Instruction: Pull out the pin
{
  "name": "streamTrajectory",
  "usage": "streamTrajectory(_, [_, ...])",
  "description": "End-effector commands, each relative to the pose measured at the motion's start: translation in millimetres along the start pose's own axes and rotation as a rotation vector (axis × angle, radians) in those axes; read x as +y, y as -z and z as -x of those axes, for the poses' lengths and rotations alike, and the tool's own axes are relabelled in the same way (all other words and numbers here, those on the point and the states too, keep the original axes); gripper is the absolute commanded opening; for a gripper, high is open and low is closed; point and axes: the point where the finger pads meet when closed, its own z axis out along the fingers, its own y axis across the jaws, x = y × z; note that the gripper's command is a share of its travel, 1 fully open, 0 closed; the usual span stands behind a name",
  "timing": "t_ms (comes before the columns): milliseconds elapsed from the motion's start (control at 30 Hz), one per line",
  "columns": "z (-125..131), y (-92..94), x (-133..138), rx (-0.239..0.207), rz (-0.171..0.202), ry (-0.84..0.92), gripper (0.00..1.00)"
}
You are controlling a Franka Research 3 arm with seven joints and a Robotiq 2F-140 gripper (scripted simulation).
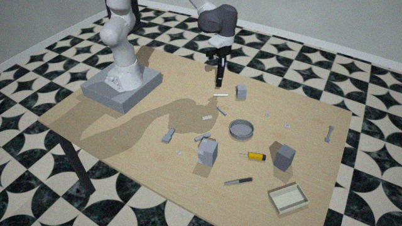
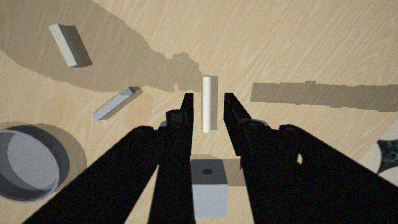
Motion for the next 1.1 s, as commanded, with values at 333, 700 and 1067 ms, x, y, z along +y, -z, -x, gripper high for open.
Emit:
streamTrajectory(333, [-0.1,7.3,0.3,0.002,0.004,0.007,0.28])
streamTrajectory(700, [-2.6,33.2,-0.2,0.001,0.002,0.007,0.28])
streamTrajectory(1067, [-3.0,36.0,-0.3,0.001,0.002,0.007,0.28])
